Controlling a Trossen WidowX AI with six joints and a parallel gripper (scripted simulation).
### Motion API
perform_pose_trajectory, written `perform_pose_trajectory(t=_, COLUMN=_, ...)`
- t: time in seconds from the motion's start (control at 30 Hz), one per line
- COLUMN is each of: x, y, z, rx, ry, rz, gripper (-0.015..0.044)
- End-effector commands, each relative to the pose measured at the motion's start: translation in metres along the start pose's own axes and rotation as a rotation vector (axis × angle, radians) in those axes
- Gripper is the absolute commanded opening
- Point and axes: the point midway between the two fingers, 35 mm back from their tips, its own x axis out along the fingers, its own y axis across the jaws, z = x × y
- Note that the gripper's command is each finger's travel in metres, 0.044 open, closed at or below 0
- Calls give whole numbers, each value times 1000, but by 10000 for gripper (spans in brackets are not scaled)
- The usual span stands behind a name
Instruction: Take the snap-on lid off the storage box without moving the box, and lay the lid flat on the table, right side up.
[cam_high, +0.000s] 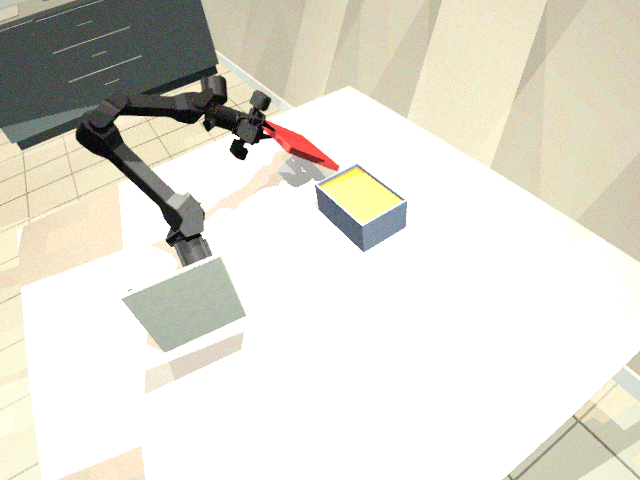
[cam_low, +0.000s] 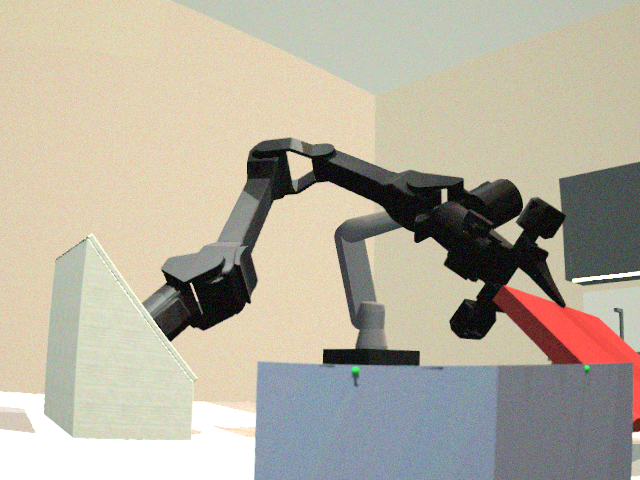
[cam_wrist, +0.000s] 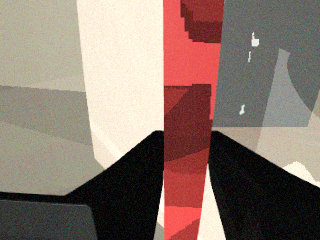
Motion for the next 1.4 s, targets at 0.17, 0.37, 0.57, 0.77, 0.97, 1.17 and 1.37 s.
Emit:
perform_pose_trajectory(t=0.17, x=5, y=-4, z=2, rx=5, ry=-7, rz=10, gripper=0)
perform_pose_trajectory(t=0.37, x=8, y=-8, z=2, rx=5, ry=-7, rz=10, gripper=0)
perform_pose_trajectory(t=0.57, x=11, y=-11, z=2, rx=5, ry=-7, rz=10, gripper=0)
perform_pose_trajectory(t=0.77, x=14, y=-15, z=3, rx=6, ry=-7, rz=10, gripper=0)
perform_pose_trajectory(t=0.97, x=17, y=-18, z=3, rx=6, ry=-7, rz=10, gripper=0)
perform_pose_trajectory(t=1.17, x=21, y=-22, z=3, rx=6, ry=-7, rz=10, gripper=0)
perform_pose_trajectory(t=1.37, x=24, y=-26, z=3, rx=7, ry=-6, rz=10, gripper=0)
